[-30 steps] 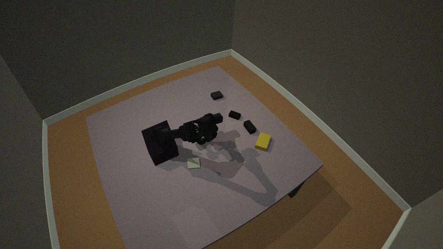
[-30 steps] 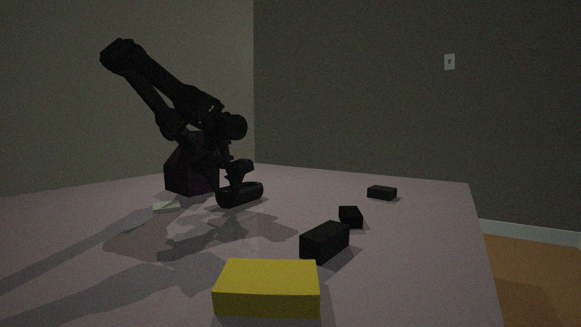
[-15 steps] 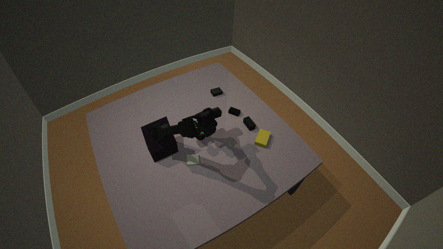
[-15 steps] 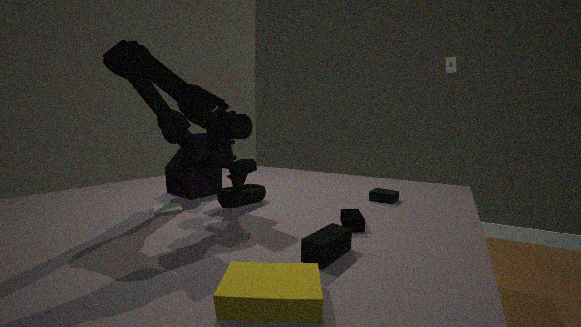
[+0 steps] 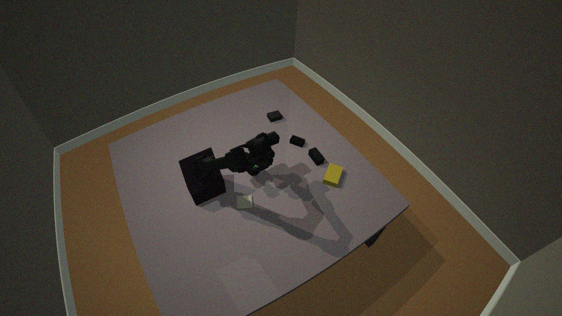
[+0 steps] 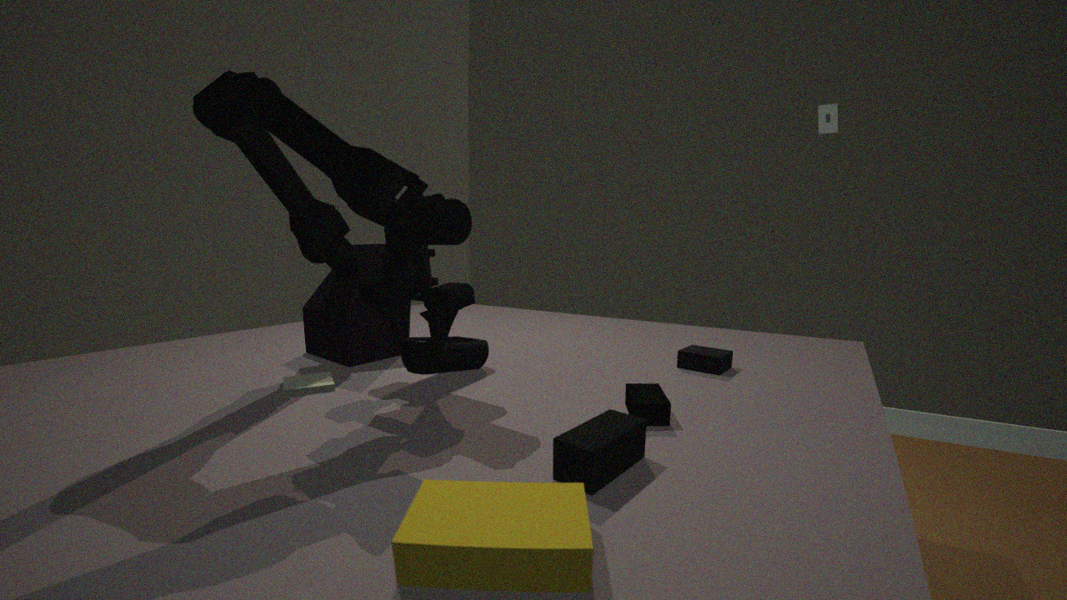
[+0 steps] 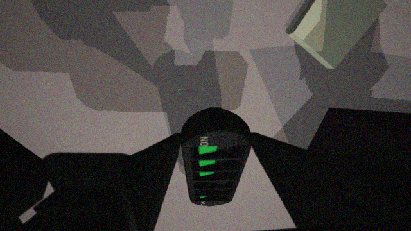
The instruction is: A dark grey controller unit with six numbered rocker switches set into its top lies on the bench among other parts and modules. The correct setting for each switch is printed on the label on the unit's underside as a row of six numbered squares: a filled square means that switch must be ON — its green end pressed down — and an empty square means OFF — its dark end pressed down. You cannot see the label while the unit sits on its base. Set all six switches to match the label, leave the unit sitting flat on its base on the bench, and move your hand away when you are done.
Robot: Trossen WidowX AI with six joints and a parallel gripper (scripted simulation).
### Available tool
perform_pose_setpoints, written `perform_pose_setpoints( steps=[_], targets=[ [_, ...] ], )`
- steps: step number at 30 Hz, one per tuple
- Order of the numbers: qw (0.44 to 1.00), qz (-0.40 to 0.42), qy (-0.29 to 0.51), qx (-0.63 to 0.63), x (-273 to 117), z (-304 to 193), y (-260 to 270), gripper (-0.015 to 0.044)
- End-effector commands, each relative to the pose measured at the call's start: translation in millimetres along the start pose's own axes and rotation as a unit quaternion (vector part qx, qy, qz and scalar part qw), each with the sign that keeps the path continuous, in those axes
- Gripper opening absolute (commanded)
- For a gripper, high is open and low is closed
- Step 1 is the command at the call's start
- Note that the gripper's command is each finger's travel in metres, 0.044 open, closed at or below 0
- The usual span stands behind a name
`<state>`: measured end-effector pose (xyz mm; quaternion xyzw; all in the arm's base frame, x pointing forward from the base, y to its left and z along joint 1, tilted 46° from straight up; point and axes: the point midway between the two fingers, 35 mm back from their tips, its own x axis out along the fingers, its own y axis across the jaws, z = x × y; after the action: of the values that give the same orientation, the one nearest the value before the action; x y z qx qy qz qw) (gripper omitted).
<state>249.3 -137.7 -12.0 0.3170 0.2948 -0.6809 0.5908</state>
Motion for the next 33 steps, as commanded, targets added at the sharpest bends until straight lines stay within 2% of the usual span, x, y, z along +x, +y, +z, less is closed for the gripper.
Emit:
perform_pose_setpoints(
  steps=[1, 33],
  targets=[
    [1.0, 0.003, -0.003, -0.001, -4.6, -3.9, 1.6, 0.0336],
    [0.999, 0.003, -0.034, -0.001, -23.5, -23.0, 1.6, 0.0336]
  ],
)
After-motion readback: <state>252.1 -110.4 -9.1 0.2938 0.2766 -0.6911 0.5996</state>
